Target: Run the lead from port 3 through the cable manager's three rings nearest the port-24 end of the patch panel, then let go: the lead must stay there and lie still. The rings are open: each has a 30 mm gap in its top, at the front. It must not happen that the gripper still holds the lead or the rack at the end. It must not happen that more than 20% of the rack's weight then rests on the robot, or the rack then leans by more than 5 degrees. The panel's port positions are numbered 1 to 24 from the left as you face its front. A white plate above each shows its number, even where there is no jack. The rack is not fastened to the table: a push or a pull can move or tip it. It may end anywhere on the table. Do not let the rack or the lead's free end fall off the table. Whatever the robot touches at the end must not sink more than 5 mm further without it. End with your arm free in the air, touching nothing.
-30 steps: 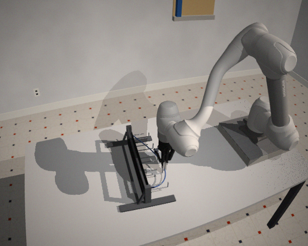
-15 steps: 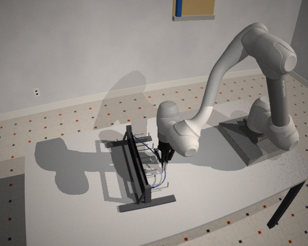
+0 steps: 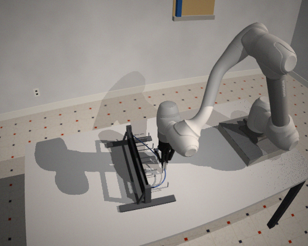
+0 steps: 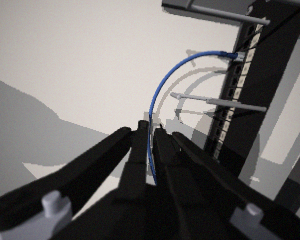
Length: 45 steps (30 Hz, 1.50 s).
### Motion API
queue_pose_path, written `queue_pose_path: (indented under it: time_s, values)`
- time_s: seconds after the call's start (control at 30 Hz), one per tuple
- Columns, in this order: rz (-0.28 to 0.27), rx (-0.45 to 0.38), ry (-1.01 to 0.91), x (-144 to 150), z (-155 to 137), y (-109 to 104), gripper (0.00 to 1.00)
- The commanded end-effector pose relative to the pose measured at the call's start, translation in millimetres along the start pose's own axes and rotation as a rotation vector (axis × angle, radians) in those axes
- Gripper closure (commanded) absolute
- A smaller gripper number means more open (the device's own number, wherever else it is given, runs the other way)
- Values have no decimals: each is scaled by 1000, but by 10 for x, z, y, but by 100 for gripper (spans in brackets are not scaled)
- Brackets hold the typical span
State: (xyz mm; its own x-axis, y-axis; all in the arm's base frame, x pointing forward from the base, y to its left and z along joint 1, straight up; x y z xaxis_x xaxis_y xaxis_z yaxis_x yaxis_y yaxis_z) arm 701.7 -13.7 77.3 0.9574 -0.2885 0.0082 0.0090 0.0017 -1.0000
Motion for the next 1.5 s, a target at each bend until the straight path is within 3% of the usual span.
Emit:
queue_pose_path:
  time_s: [0.0, 1.03, 1.47]
  values:
    - [2, -3, 0, -19, -10, 31, 100]
    - [2, -3, 0, -19, -10, 24, 100]
    - [2, -3, 0, -19, -10, -121, 100]
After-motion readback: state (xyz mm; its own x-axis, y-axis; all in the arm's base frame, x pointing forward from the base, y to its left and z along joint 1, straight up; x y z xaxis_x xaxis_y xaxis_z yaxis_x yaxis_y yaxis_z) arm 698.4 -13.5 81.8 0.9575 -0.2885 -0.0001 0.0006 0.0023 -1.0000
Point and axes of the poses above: the point where the finger pads meet when closed, its own y axis out along the fingers, its own x axis across the jaws, z = x × y, the point moved 7 cm from there along -y, back along the fingers, and after that the axes turned 7 degrees about y, right-handed, at the moved point
